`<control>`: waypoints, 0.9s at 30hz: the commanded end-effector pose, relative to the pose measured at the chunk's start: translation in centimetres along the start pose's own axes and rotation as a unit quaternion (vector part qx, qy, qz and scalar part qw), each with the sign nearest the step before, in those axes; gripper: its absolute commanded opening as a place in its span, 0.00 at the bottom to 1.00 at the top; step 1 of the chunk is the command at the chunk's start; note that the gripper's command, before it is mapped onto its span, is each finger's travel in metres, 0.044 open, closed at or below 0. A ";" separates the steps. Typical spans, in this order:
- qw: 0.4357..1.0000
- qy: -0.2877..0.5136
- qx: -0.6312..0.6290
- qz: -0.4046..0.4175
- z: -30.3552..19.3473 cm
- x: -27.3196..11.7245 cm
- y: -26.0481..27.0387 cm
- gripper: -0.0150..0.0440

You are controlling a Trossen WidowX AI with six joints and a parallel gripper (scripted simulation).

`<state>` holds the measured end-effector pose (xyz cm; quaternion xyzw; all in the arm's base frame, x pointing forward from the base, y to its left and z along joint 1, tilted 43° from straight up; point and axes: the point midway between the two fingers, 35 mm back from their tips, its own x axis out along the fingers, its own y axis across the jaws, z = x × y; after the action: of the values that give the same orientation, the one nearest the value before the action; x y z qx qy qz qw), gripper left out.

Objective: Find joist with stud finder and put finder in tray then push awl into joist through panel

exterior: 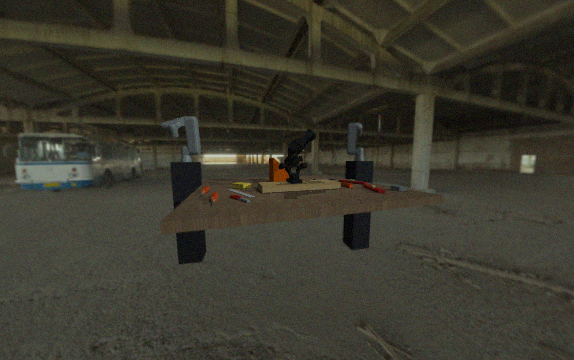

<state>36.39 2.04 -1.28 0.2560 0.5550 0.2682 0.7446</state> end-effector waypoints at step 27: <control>1.000 0.000 0.002 -0.004 -0.1 -0.1 -9.6 0.25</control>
<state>37.34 -4.13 -6.92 0.2548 0.5553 0.2669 0.7453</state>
